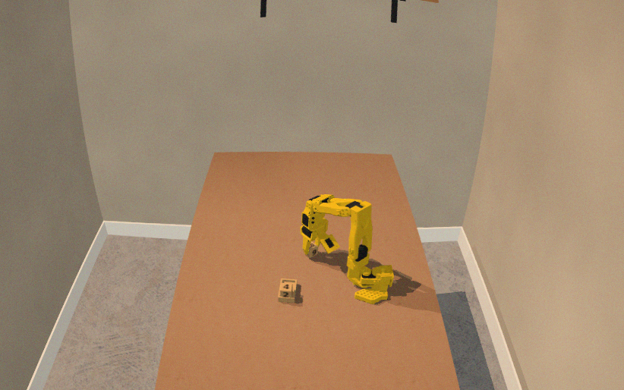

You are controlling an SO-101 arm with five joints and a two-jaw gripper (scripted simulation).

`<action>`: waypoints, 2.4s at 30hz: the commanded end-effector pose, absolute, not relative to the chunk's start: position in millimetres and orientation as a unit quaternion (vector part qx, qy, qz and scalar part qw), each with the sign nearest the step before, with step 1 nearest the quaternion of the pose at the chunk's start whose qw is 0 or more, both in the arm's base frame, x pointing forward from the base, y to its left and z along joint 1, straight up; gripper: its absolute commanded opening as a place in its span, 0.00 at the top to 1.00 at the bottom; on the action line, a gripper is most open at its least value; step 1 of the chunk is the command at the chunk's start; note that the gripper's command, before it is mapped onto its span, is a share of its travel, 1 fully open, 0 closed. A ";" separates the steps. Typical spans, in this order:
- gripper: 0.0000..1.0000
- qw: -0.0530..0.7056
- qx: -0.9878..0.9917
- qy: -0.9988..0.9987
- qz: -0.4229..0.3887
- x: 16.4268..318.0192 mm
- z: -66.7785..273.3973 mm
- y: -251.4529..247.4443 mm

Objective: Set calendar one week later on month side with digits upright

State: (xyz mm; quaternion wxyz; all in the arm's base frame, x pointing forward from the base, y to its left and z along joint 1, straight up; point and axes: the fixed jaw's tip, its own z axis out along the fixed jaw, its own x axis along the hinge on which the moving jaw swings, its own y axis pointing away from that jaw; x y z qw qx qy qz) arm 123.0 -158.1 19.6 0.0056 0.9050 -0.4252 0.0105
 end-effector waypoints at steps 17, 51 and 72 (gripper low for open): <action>1.00 0.010 0.905 -0.425 0.022 123.8 19.6 -161.6; 0.75 0.010 0.905 -0.425 0.022 123.8 19.6 -161.6; 0.64 0.010 0.905 -0.425 0.022 123.8 19.7 -161.6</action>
